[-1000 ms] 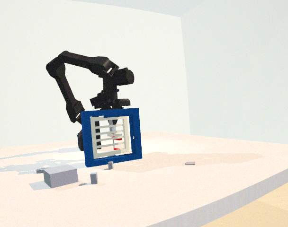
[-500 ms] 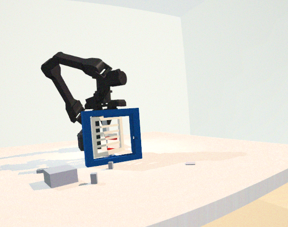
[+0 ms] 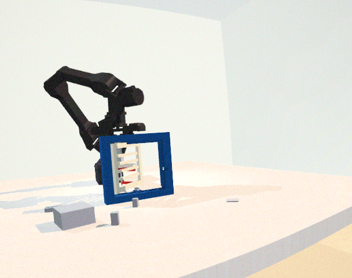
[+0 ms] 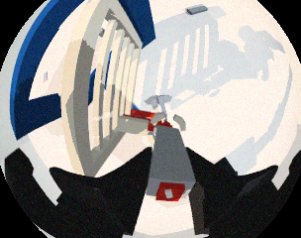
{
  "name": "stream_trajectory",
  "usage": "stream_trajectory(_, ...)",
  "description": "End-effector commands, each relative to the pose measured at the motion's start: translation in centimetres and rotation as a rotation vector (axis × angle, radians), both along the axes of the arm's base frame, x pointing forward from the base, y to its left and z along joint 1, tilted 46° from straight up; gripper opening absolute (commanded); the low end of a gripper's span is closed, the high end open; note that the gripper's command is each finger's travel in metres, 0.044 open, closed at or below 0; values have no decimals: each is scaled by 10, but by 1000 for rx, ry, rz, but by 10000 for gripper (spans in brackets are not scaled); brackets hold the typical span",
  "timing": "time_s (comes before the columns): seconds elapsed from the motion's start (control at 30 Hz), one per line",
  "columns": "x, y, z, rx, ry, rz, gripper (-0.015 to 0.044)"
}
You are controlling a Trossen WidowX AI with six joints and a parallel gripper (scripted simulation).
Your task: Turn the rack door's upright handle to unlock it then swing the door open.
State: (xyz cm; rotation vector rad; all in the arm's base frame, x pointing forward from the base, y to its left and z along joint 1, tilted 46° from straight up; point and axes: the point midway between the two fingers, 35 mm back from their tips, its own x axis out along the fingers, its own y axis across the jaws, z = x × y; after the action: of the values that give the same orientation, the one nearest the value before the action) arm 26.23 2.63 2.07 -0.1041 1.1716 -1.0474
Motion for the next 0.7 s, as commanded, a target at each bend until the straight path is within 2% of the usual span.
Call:
stream_trajectory(0.0, -4, -7, 7, -5, 65, 68, 21)
stream_trajectory(0.67, -11, -36, 36, -7, 288, 284, 21)
